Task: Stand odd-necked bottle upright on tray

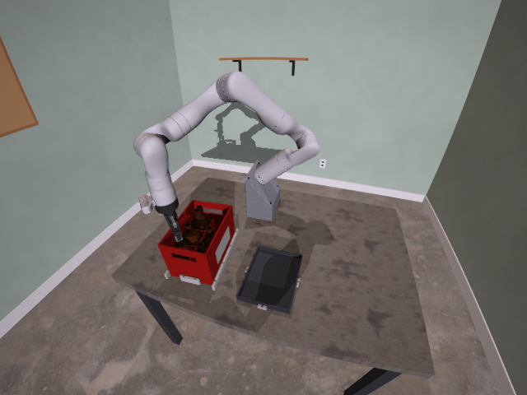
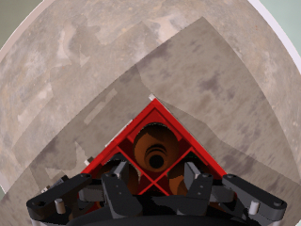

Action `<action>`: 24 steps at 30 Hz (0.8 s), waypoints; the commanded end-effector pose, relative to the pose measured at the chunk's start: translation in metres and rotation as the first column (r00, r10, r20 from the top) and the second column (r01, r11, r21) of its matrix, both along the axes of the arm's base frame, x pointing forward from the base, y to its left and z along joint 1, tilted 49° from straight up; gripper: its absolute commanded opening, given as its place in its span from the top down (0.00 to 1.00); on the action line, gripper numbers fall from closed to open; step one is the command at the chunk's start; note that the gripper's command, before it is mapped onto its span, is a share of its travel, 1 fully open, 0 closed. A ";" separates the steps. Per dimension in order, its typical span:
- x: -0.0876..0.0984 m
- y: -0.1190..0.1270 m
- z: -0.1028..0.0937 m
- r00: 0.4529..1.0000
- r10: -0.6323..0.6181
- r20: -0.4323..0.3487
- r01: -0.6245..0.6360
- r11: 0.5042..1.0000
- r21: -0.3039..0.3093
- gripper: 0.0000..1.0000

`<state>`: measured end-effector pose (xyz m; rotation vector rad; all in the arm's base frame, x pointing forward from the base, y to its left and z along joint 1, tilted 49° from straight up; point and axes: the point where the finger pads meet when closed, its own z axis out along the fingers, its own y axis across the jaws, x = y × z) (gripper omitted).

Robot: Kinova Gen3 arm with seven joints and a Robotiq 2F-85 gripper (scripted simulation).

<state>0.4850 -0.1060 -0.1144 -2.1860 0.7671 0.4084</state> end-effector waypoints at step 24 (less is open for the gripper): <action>0.004 -0.035 0.027 1.000 -0.009 0.007 0.009 1.000 -0.009 0.36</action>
